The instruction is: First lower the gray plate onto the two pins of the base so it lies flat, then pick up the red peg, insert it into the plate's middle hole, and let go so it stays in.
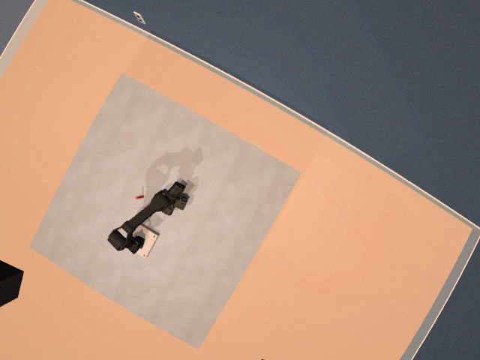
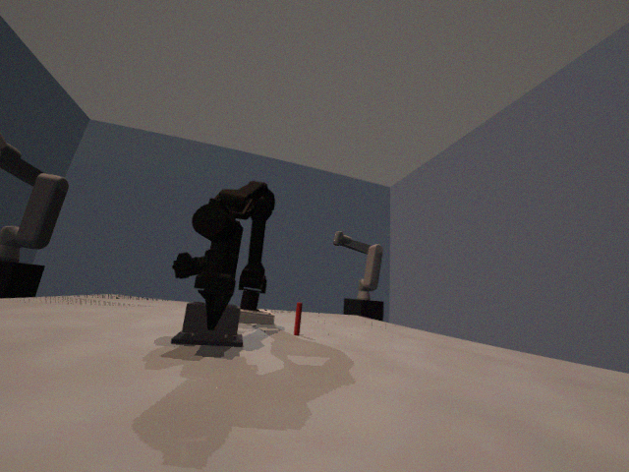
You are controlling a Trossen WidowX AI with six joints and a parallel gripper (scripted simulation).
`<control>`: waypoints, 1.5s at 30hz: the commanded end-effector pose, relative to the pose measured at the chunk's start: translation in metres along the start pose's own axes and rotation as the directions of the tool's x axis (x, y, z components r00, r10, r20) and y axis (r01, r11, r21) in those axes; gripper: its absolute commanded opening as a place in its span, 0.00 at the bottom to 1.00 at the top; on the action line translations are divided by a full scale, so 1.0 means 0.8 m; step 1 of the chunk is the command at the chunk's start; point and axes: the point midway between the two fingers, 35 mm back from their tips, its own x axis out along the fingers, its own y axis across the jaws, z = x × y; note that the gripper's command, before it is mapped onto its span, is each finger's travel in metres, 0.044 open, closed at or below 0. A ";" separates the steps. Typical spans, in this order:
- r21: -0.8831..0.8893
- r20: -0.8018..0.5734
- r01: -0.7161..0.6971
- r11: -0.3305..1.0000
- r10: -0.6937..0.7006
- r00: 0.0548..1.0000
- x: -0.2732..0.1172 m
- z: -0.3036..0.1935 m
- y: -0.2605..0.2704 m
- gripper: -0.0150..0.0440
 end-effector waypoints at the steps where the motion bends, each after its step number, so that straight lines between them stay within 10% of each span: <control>1: 0.000 0.000 0.000 1.000 0.000 1.000 -0.001 0.000 0.000 0.65; 9: 0.000 0.000 0.000 1.000 0.000 1.000 -0.001 0.000 0.000 1.00; 32: -0.018 0.003 -0.003 1.000 0.003 1.000 -0.149 -0.008 0.003 1.00; 45: -0.345 -0.012 -0.004 0.939 -0.001 1.000 -0.147 -0.210 -0.085 1.00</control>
